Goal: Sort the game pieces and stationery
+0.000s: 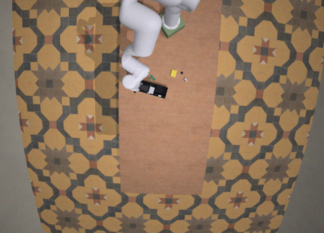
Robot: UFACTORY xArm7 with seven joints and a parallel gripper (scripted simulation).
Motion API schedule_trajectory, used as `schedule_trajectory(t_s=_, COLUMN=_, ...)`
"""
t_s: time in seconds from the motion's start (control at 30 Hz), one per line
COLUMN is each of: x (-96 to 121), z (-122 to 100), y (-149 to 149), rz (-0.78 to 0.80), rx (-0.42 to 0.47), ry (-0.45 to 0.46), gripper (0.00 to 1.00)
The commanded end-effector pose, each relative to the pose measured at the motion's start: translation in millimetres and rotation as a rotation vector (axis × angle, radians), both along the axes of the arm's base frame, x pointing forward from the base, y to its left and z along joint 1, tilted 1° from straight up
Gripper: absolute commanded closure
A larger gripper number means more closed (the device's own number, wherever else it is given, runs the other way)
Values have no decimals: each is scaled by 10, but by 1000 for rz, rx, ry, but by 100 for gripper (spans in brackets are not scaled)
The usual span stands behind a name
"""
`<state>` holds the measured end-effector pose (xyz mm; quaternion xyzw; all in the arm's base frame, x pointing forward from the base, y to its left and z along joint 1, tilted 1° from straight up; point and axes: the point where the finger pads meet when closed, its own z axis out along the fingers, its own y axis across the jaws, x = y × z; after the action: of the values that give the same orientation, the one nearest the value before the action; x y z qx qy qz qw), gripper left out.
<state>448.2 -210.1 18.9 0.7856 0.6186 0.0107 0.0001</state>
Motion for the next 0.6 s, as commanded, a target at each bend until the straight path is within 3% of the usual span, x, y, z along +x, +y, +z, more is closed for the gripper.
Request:
schedule_trajectory(t_s=0.0, x=18, z=-69, y=-8, rz=0, rx=-2, ry=-4, gripper=100)
schedule_trajectory(t_s=0.57, x=23, z=-343, y=-4, rz=0, rx=-2, ry=-4, gripper=100)
